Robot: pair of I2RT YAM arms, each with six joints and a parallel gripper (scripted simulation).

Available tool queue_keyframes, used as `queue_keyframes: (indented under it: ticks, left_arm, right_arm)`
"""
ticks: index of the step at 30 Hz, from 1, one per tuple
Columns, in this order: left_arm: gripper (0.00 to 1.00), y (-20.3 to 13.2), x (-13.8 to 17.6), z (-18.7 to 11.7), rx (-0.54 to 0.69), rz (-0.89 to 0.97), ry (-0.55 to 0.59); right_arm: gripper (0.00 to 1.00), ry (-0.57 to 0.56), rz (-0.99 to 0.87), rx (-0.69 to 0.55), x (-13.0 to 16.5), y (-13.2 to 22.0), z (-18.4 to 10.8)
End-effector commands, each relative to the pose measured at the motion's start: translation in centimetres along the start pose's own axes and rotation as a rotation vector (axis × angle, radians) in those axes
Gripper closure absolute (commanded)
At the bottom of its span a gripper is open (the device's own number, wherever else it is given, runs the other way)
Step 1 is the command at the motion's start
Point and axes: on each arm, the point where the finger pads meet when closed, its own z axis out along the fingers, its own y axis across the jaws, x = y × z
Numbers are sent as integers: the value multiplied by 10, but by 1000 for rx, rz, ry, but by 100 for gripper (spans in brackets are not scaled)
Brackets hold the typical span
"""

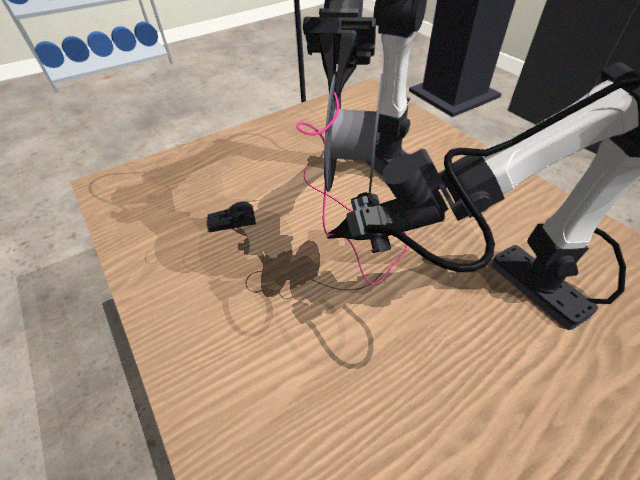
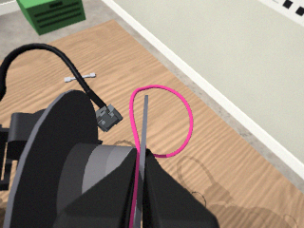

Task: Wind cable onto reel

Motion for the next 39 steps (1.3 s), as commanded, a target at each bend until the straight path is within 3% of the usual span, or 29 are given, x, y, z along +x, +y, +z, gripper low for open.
queue_keyframes:
  ticks: [1,25,39]
  left_arm:
    - [100,6,13,-6,-30,-15,33]
    - [100,12,11,-9,-18,18,30]
    - [100,69,8,-37,-7,273,14]
  right_arm:
    - [100,-52,0,4,-16,-1,-12]
    - [100,-52,0,4,-16,-1,-12]
    - [100,-52,0,4,-16,-1,-12]
